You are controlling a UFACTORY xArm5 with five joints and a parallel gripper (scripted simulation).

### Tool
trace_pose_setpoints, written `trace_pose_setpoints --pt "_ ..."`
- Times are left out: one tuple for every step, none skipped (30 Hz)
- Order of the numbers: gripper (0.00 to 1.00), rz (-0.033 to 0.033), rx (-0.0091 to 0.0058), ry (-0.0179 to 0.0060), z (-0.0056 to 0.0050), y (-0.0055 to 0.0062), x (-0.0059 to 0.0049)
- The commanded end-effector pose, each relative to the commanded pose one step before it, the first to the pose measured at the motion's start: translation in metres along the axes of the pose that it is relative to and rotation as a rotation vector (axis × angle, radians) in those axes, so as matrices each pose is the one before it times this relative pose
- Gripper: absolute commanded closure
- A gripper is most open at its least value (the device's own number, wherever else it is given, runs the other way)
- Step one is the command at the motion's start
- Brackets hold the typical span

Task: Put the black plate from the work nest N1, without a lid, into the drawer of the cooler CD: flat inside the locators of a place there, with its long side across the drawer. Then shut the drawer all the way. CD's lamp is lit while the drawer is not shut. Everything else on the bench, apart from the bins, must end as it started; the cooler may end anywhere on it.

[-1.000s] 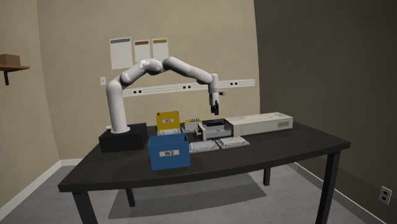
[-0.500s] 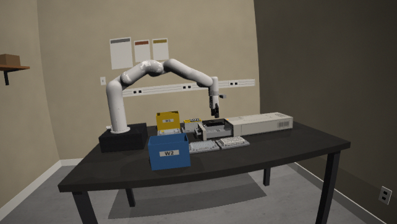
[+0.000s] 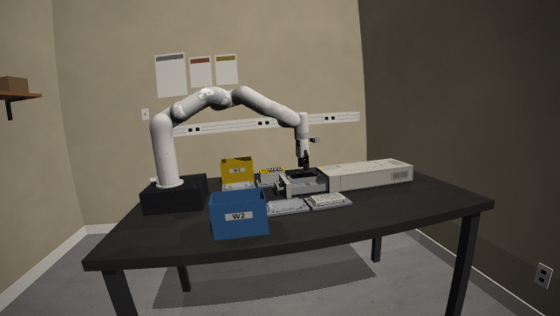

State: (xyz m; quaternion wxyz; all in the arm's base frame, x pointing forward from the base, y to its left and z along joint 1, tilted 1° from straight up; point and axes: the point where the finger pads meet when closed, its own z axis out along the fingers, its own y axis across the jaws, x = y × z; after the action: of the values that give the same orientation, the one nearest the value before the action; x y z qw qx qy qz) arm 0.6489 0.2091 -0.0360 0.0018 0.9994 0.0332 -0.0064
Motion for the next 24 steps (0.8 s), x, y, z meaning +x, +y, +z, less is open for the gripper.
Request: trace_pose_setpoints --pt "0.00 0.00000 0.00608 0.00334 0.00342 -0.00042 0.00156" --pt "0.00 0.00000 0.00000 0.00000 0.00167 0.00000 0.00000" --pt "0.00 0.00000 0.00000 0.00000 0.00167 0.00000 0.00000" --pt "0.00 0.00000 0.00000 0.00000 0.00167 0.00000 0.00000" --pt "0.00 0.00000 0.00000 0.00000 0.00167 0.00000 0.00000" --pt "0.00 0.00000 0.00000 0.00000 0.00167 0.00000 0.00000" --pt "0.00 0.00000 0.00000 0.00000 0.00167 0.00000 0.00000" --pt "0.00 0.00000 0.00000 0.00000 0.00167 0.00000 0.00000" --pt "0.00 0.00000 0.00000 0.00000 0.00075 0.00000 0.00000" --pt "0.00 0.00000 0.00000 0.00000 0.00000 0.00000 0.00000" --pt "0.00 0.00000 0.00000 0.00000 0.00000 0.00000 0.00000" --pt "0.00 0.00000 0.00000 0.00000 0.00000 0.00000 0.00000" --pt "0.00 0.00000 0.00000 0.00000 0.00000 0.00000 0.00000" --pt "0.00 0.00000 0.00000 0.00000 0.00000 0.00000 0.00000" --pt "0.00 0.00000 0.00000 0.00000 0.00000 0.00000 0.00000" --pt "0.00 0.00000 0.00000 0.00000 0.00000 0.00000 0.00000" --pt "0.00 0.00000 0.00000 0.00000 0.00000 0.00000 0.00000" --pt "0.00 0.00000 0.00000 0.00000 0.00000 0.00000 0.00000" --pt "0.00 0.00000 0.00000 0.00000 0.00000 0.00000 0.00000" --pt "0.00 0.00000 0.00000 0.00000 0.00000 0.00000 0.00000" --pt "0.00 0.00000 0.00000 0.00000 0.00067 0.00000 0.00000" --pt "0.00 0.00000 0.00000 0.00000 0.00067 0.00000 0.00000" --pt "0.00 0.00000 0.00000 0.00000 0.00067 0.00000 0.00000" --pt "0.00 0.00000 0.00000 0.00000 0.00067 0.00000 0.00000"
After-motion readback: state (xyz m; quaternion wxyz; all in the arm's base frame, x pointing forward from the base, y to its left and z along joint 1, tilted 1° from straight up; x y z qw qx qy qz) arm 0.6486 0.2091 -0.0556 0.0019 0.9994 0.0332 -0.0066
